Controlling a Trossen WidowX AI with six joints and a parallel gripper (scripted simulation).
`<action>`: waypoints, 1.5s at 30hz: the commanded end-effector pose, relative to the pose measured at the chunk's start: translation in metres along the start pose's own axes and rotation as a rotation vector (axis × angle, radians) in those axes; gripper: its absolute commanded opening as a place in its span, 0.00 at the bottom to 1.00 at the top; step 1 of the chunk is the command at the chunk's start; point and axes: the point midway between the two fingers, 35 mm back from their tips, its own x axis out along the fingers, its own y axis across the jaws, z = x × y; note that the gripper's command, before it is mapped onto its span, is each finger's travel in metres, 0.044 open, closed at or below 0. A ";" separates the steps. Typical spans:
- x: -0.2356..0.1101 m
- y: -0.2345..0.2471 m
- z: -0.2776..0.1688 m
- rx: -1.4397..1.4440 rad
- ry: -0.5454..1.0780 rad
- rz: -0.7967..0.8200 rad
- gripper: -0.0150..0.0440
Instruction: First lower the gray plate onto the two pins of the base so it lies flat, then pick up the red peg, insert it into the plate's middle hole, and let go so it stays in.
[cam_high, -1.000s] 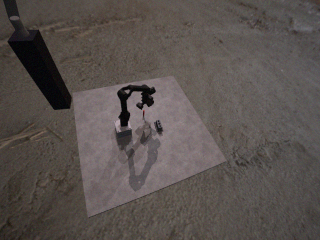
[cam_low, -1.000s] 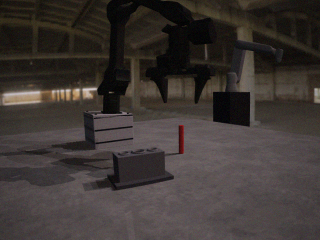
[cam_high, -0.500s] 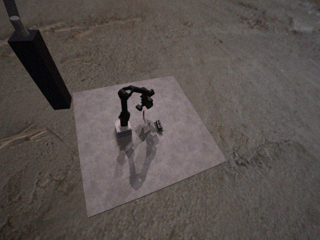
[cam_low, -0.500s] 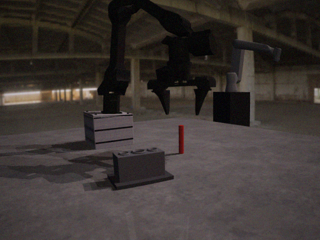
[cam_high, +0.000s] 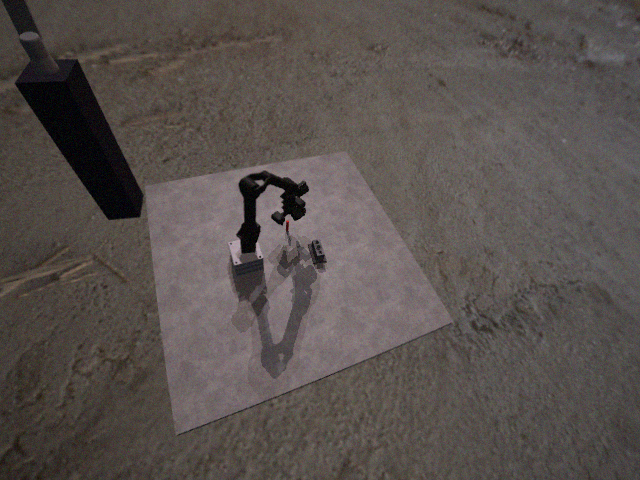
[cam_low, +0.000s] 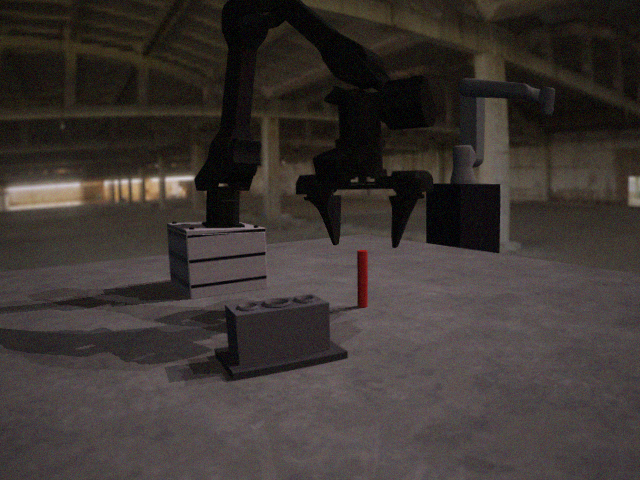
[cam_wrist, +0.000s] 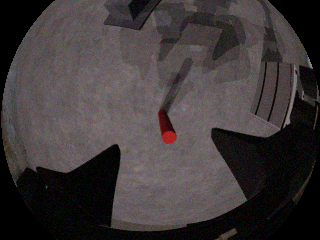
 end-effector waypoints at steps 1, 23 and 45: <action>0.010 -0.002 0.001 0.004 -0.005 -0.015 1.00; 0.045 -0.004 0.000 0.004 -0.005 -0.015 1.00; 0.046 -0.004 0.000 0.004 -0.005 -0.015 0.28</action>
